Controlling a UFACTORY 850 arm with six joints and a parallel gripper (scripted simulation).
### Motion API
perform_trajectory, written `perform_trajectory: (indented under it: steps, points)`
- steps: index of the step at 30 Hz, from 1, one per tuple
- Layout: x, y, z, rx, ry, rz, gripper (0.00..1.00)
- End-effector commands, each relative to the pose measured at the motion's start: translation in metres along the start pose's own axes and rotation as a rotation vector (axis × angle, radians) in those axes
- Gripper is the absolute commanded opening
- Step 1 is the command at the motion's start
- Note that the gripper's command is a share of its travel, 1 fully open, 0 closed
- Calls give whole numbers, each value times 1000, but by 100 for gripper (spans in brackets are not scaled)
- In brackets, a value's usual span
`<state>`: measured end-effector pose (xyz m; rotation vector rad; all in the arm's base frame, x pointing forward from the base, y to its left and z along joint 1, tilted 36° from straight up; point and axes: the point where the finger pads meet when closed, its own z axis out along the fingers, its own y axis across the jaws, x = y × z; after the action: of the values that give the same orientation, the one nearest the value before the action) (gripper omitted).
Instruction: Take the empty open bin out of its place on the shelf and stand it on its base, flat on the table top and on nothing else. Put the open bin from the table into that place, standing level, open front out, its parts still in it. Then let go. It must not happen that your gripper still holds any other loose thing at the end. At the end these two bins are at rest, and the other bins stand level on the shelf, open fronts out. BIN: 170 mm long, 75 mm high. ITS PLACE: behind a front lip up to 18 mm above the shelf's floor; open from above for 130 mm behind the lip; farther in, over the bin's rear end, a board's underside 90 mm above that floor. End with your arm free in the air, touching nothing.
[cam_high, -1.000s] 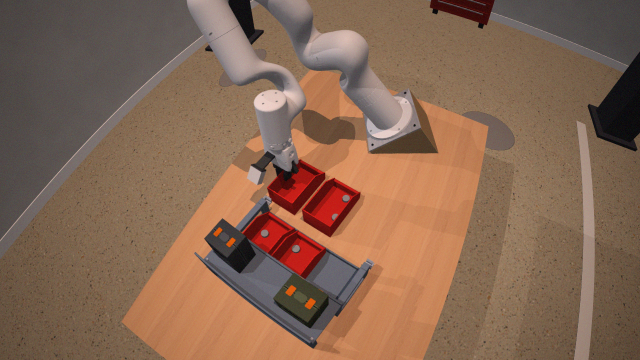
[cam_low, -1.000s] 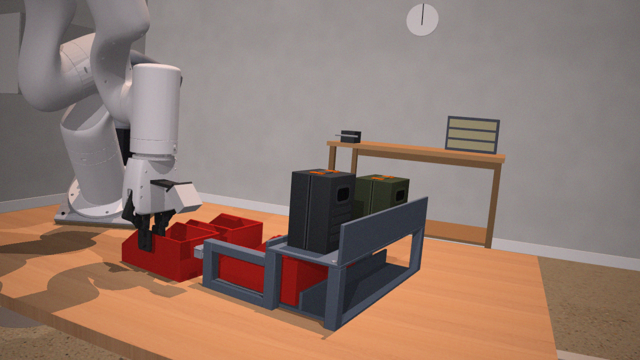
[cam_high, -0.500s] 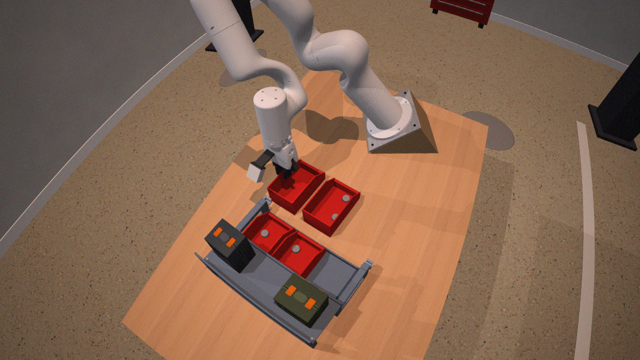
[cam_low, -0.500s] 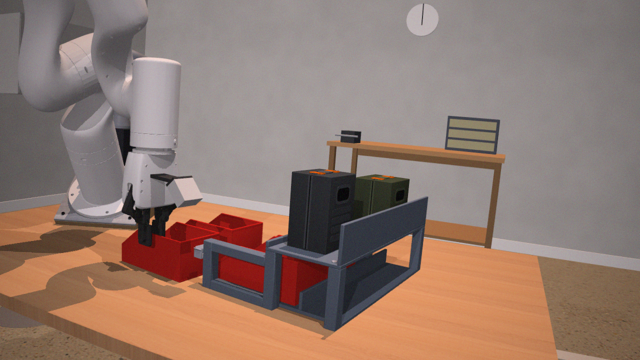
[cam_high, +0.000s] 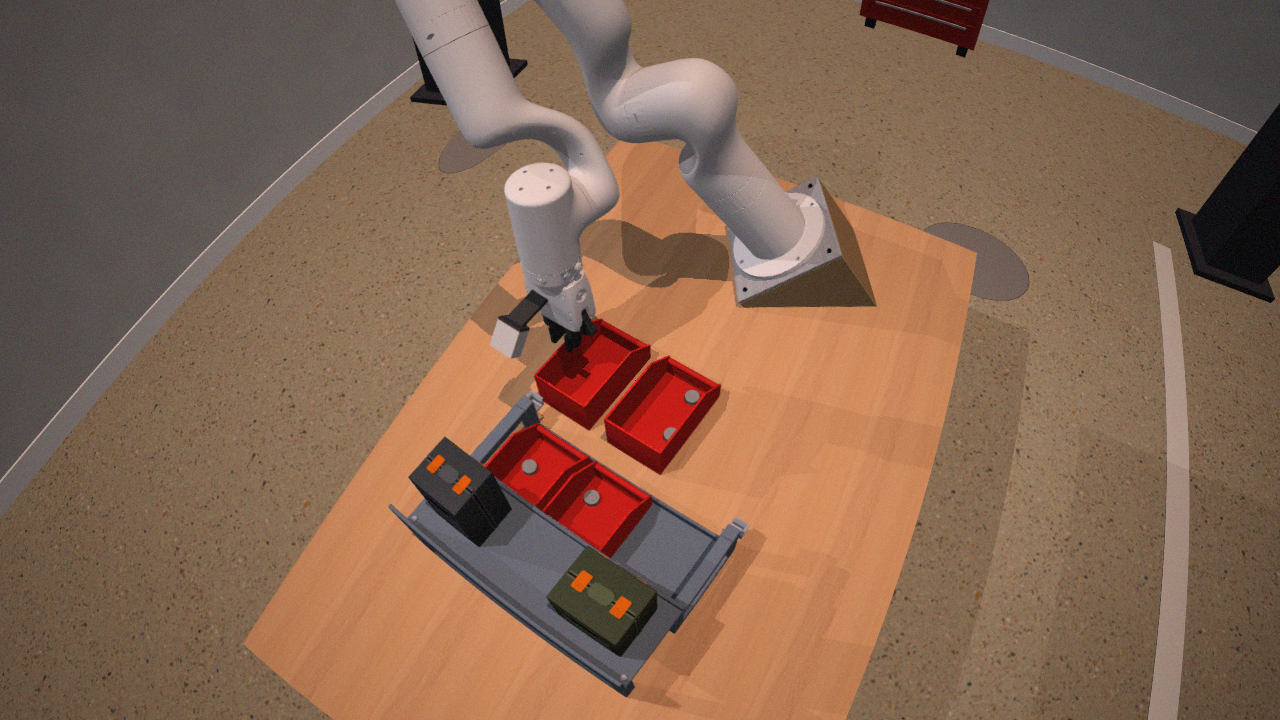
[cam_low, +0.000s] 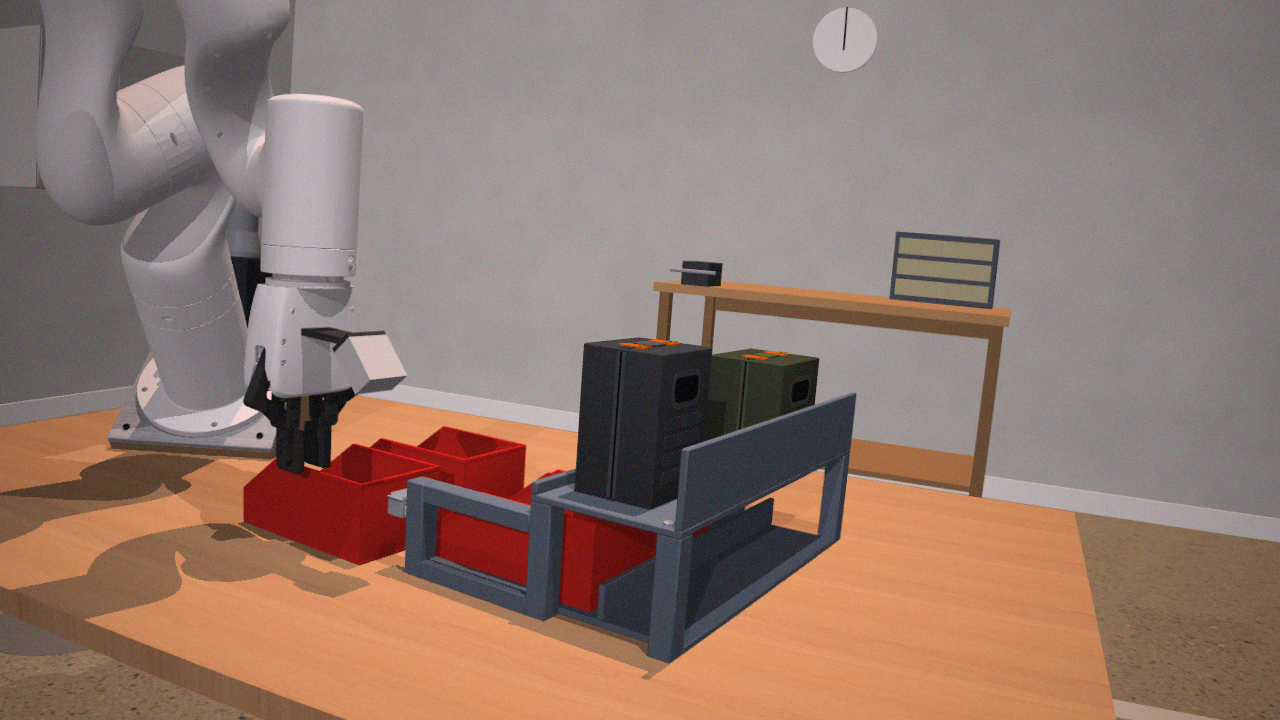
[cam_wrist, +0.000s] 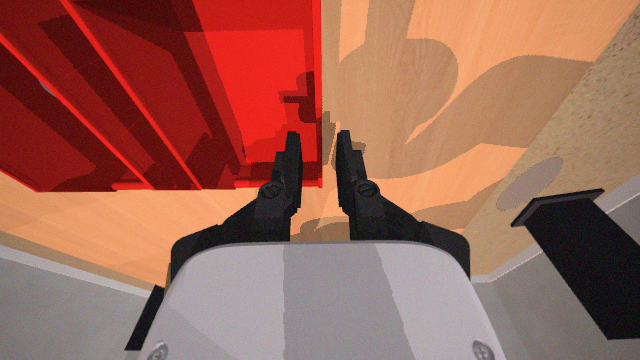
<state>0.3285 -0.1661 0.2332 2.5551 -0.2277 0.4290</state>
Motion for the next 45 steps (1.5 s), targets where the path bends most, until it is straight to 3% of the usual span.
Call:
perform_trajectory:
  steps: [1,27,45]
  points:
    - [1,0,-8,0,0,0,26]
    - [1,0,-50,0,0,0,26]
    - [1,0,-66,0,0,0,26]
